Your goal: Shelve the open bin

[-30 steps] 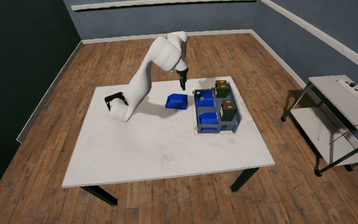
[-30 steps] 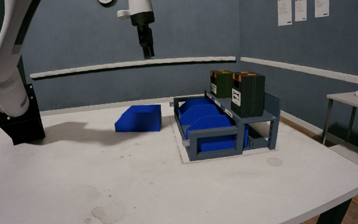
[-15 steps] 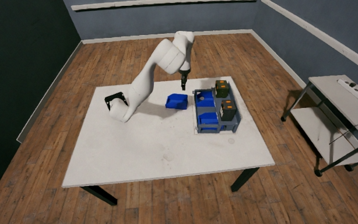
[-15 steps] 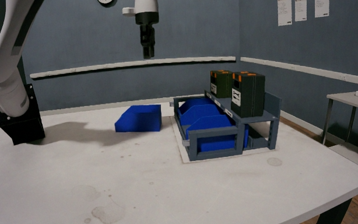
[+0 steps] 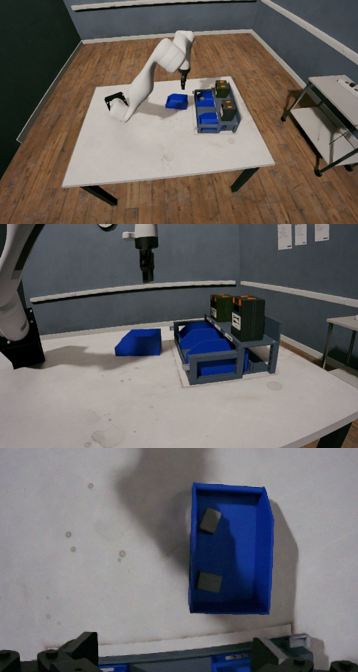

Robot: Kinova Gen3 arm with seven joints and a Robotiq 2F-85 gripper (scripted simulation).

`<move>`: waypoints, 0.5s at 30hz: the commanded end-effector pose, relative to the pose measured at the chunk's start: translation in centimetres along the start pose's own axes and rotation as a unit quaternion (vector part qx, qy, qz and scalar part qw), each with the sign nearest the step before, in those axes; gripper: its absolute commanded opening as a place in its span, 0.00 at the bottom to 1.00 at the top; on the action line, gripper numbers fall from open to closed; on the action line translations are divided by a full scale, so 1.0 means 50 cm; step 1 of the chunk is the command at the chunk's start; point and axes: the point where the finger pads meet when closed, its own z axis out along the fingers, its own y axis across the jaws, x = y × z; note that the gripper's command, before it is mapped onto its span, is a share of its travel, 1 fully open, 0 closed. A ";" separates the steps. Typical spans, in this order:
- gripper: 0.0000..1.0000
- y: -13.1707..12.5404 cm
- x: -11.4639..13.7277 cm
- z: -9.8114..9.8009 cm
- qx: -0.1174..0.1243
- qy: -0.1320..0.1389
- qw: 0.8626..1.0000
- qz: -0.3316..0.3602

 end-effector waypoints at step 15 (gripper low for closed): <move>1.00 0.094 0.050 -0.004 -0.003 0.000 1.000 0.000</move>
